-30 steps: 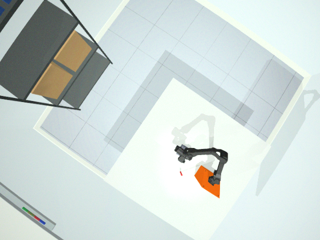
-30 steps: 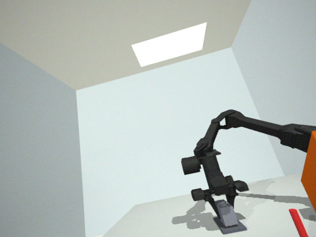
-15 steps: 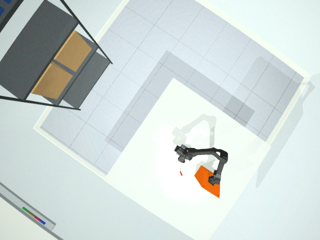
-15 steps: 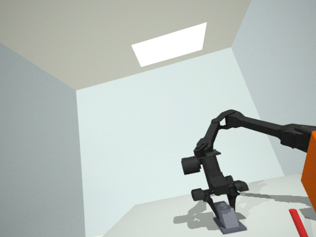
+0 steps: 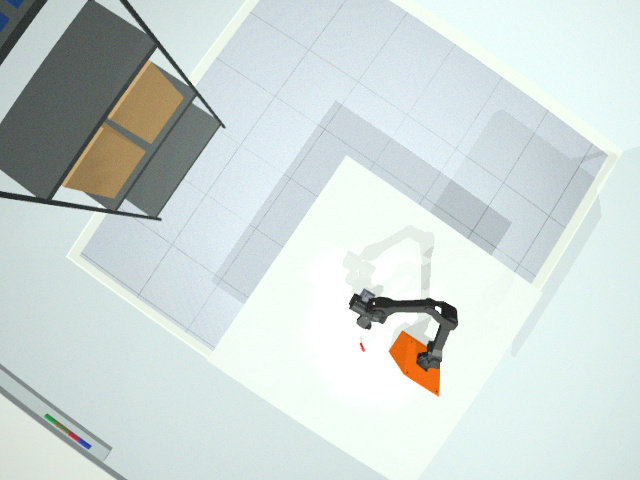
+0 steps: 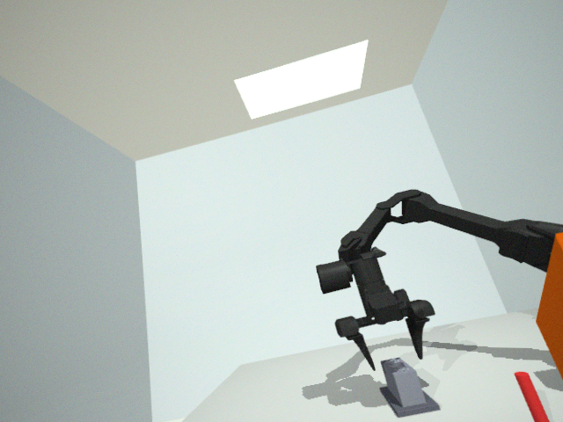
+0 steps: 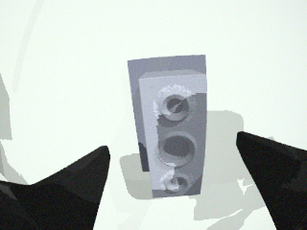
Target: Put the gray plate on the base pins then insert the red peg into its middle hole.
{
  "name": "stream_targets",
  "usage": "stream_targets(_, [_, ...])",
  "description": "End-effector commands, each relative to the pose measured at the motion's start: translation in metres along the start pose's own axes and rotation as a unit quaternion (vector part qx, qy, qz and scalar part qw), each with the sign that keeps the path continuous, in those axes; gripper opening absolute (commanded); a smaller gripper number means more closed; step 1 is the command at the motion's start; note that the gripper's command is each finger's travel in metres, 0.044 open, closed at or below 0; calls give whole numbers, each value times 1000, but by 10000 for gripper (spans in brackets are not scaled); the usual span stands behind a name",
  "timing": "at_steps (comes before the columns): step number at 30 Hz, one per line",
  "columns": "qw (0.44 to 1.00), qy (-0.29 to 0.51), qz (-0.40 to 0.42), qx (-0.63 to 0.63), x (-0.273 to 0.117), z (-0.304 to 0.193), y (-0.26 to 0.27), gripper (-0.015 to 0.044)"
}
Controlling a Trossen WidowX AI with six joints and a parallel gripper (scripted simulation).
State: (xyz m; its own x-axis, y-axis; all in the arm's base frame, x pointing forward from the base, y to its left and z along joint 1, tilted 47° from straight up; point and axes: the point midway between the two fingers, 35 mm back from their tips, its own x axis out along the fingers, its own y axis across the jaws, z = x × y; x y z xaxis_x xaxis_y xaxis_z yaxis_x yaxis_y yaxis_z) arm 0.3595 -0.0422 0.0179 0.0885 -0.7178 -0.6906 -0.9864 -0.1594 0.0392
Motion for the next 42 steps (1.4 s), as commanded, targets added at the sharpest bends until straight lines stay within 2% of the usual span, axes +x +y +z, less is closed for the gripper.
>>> stream_targets(1, [1000, -1, -13, 5, -70, -2, 0, 440])
stream_targets(3, [1000, 1, -13, 5, -82, -3, 2, 440])
stream_targets(10, [1000, 0, -13, 11, -82, 3, -1, 440])
stream_targets(14, [990, -8, -14, 142, -84, 28, 3, 440])
stream_targets(19, [942, -17, -12, 334, -86, 63, 11, 440])
stream_targets(24, [858, -23, -6, 513, -87, 97, 24, 440])
stream_targets(30, [712, -24, 1, 702, -88, 133, 43, 440])
stream_targets(42, [471, -18, 6, 882, -85, 177, 76, 440])
